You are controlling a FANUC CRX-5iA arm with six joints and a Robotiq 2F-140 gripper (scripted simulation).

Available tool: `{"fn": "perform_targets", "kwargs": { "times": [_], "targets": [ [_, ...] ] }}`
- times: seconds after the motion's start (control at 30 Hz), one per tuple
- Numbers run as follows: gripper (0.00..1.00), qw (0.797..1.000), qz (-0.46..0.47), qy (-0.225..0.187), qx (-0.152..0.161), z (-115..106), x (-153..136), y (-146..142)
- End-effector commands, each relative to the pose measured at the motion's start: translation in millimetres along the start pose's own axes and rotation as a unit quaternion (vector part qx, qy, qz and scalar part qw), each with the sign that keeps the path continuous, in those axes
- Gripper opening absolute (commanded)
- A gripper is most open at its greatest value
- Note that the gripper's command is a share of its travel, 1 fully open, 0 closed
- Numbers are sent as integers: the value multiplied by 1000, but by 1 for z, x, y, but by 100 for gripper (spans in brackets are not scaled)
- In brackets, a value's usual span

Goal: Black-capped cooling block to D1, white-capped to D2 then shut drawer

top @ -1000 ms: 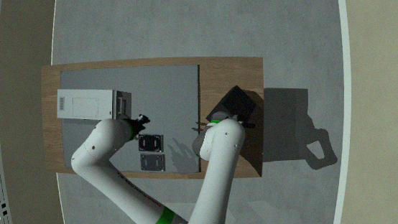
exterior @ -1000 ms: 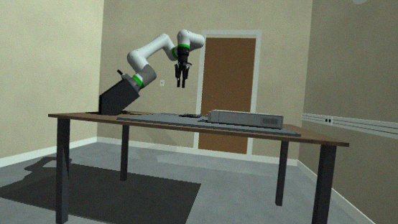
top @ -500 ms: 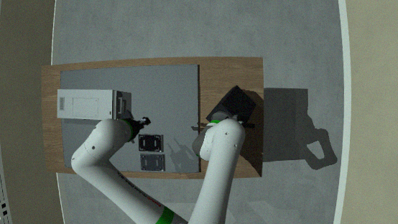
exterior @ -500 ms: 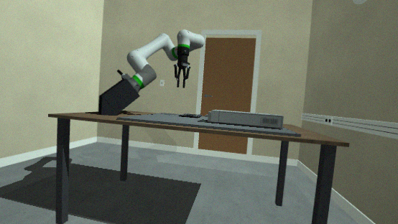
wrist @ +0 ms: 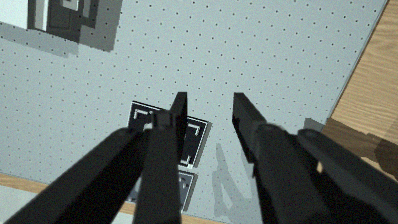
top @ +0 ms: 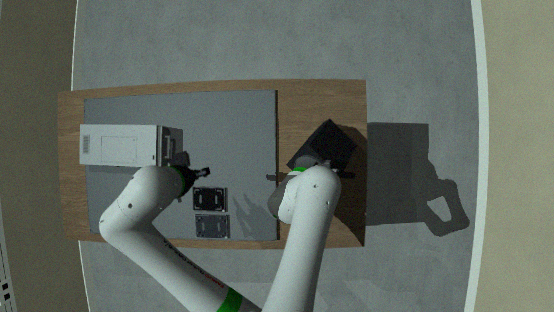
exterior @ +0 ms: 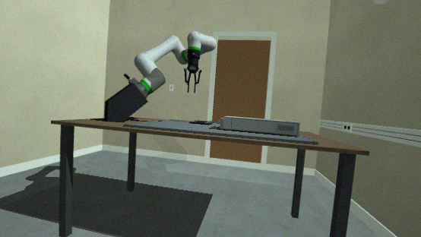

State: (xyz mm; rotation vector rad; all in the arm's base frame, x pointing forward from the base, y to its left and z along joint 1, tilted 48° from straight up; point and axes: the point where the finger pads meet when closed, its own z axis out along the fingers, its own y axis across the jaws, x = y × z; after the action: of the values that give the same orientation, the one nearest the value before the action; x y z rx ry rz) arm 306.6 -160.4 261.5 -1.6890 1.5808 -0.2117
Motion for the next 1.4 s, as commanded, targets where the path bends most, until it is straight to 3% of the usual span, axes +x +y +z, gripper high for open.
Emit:
{"fn": "perform_targets", "kwargs": {
  "times": [0.0, 0.33, 0.9, 1.37],
  "targets": [
    [34, 999, 47, 1, -1, 0, 0, 0],
    [34, 989, 148, 1, -1, 0, 0, 0],
    [34, 989, 148, 1, -1, 0, 0, 0],
    [34, 989, 148, 1, -1, 22, 27, -33]
  ]
}}
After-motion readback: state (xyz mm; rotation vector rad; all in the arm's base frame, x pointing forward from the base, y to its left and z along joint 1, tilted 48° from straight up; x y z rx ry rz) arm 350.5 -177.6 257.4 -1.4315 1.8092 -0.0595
